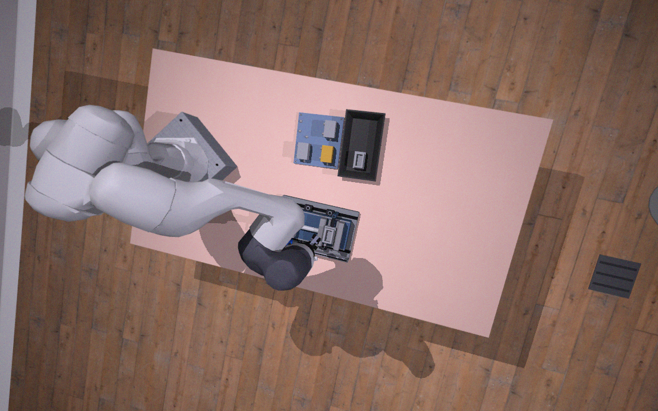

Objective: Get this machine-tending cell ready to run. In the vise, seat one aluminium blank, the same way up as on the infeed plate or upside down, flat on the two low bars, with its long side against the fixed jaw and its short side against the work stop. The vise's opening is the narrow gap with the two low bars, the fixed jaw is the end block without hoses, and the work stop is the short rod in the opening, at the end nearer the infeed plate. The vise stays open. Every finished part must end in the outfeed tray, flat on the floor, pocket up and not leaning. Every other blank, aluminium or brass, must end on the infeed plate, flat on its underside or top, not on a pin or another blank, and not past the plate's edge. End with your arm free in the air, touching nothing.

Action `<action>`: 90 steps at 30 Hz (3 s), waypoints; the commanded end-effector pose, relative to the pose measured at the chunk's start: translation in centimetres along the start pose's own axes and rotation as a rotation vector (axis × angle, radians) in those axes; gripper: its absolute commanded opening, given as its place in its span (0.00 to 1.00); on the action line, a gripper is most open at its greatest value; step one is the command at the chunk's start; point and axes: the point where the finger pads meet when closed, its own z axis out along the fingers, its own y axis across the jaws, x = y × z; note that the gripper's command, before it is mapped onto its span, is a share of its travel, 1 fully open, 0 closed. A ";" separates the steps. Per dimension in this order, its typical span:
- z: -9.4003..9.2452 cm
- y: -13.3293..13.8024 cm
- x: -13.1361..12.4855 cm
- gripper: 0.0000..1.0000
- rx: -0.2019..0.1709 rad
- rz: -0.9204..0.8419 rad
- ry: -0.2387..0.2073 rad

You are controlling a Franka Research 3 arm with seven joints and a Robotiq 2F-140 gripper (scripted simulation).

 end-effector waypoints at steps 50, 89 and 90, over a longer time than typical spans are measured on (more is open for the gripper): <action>0.1 2.4 -1.7 0.00 -0.041 0.999 0.031; 0.0 2.7 -2.0 0.40 -0.047 1.102 0.038; 0.0 2.7 -2.0 0.40 -0.047 1.102 0.038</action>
